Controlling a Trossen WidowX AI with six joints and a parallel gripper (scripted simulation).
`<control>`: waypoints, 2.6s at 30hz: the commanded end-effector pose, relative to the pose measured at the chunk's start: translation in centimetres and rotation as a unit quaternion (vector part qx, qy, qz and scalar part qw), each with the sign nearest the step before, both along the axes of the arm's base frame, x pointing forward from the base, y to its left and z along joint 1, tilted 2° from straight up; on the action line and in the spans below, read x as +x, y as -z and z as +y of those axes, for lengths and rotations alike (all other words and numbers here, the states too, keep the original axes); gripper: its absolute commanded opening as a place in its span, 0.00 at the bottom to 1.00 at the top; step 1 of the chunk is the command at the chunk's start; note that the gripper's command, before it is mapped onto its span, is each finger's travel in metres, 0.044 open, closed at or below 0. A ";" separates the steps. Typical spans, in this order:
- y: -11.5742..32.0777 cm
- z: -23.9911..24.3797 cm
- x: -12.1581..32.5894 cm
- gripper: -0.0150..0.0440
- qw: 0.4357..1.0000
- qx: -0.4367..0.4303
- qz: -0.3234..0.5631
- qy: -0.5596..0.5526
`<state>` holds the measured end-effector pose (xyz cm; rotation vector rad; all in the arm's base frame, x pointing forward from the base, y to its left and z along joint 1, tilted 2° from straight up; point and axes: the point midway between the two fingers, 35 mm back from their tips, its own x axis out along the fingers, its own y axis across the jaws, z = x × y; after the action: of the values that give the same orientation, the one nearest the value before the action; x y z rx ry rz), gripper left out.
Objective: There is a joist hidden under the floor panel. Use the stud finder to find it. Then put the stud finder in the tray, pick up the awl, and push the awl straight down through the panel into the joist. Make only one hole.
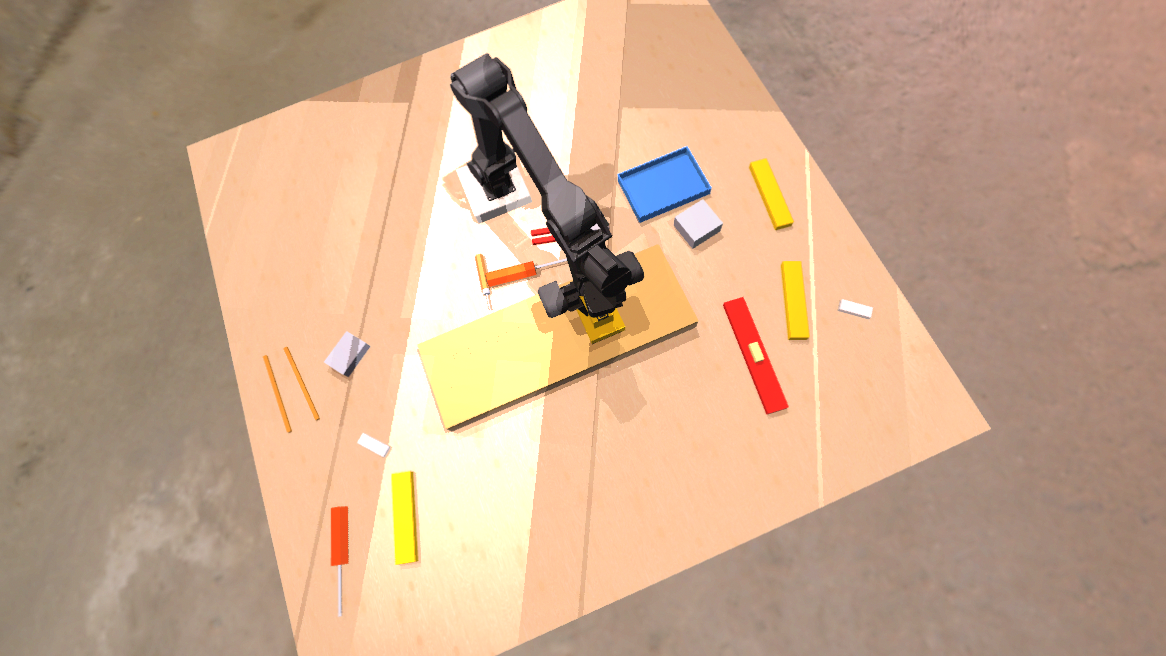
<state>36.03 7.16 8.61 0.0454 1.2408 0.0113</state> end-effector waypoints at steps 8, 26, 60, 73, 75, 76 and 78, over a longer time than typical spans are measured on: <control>-0.1 3.7 0.0 0.25 1.000 0.005 0.001 -0.002; -0.5 9.3 0.1 0.25 1.000 0.008 0.001 -0.002; -0.3 6.4 0.1 0.25 1.000 0.007 0.001 -0.002; -0.1 2.3 0.0 0.25 1.000 0.005 0.001 -0.002; 0.0 1.7 0.0 0.25 1.000 0.004 0.001 -0.002; 0.0 1.4 0.0 0.25 1.000 0.004 0.001 -0.002; 0.0 0.8 0.0 0.25 1.000 0.004 0.001 -0.002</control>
<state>36.06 9.27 8.69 0.0532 1.2442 0.0295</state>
